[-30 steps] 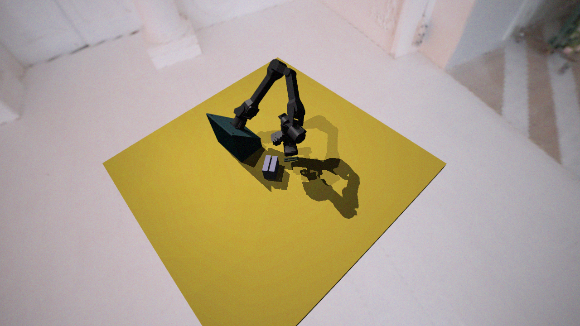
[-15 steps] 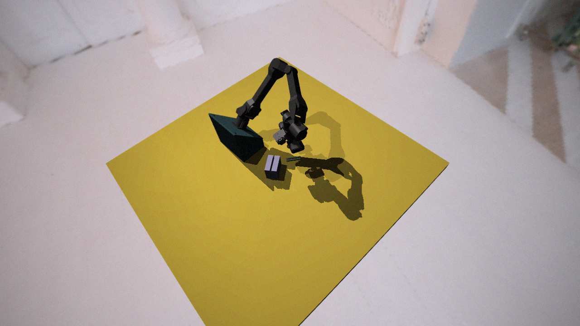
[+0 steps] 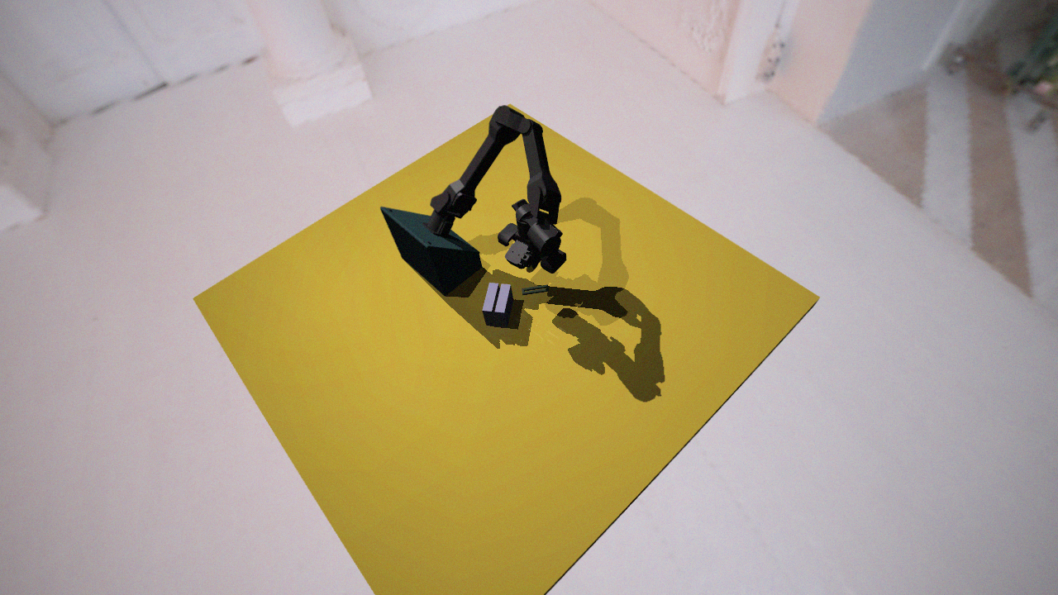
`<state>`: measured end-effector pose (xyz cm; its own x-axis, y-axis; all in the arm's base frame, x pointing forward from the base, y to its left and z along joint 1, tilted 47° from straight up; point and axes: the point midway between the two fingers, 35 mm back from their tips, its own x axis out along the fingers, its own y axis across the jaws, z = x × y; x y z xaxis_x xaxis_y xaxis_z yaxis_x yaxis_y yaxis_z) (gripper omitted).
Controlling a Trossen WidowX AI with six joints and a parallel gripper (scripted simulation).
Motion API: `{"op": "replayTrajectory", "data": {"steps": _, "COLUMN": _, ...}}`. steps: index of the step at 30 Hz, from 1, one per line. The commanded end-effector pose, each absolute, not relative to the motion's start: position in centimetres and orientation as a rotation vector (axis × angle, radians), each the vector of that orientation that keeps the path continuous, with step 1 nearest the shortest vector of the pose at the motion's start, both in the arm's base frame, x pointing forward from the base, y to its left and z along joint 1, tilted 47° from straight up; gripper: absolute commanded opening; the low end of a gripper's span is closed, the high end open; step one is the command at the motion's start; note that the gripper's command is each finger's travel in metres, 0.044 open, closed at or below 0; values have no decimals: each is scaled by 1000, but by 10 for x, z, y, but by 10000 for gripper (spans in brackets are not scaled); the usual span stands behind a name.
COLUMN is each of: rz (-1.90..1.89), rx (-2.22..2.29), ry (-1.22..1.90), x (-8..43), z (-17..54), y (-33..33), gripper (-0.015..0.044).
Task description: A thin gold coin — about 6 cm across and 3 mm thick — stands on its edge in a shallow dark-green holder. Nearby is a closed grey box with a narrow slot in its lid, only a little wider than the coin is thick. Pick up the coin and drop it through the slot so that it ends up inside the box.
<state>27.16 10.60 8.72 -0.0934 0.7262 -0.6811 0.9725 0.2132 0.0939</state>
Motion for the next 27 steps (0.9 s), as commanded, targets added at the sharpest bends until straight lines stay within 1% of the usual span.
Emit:
{"op": "replayTrajectory", "data": {"steps": 1, "rz": -393, "rx": 1484, "ry": 1874, "x": 271, "z": 88, "y": 106, "gripper": 0}}
{"op": "replayTrajectory", "data": {"steps": 13, "rz": -20, "rx": 1218, "ry": 1824, "x": 270, "z": 89, "y": 107, "gripper": 0}}
{"op": "replayTrajectory", "data": {"steps": 27, "rz": -21, "rx": 1211, "ry": 1819, "x": 274, "z": 73, "y": 92, "gripper": 0}}
